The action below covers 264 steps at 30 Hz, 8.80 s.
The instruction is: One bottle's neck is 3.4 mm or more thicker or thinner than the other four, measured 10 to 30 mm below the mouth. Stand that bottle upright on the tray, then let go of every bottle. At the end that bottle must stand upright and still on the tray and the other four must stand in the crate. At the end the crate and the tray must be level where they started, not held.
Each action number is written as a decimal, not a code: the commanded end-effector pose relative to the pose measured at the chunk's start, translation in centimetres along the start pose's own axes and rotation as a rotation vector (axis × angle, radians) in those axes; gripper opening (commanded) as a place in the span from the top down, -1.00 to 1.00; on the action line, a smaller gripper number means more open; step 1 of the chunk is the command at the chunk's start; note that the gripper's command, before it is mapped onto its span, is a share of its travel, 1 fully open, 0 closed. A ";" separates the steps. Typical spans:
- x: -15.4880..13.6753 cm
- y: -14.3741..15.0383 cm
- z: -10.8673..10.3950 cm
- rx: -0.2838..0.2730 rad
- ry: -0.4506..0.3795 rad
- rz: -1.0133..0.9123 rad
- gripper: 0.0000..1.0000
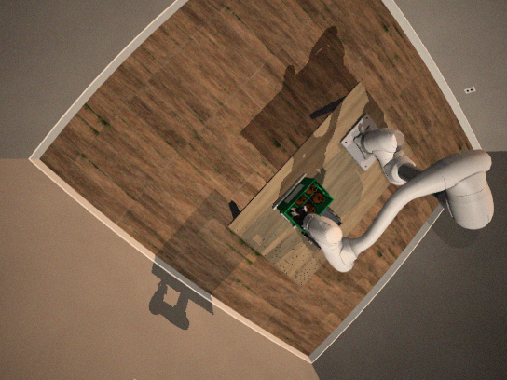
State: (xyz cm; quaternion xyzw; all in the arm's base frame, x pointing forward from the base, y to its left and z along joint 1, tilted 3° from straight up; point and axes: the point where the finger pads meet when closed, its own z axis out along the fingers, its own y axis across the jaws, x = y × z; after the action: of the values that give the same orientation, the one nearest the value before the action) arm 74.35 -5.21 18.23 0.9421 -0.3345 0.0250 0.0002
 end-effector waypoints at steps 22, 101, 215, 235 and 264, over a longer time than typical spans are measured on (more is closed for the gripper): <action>0.0 0.0 0.0 0.000 0.000 0.000 0.24; 0.0 0.0 -8.6 0.000 0.000 0.000 1.00; -6.5 -6.0 -4.5 0.000 0.000 0.000 0.24; -6.5 -6.0 -4.2 0.000 0.000 0.000 0.24; -6.5 -6.0 -4.2 0.000 0.000 0.000 0.24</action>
State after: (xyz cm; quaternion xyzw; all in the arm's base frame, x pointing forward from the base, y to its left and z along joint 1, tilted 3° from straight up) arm 72.91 3.57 22.16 0.9421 -0.3345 0.0250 0.0002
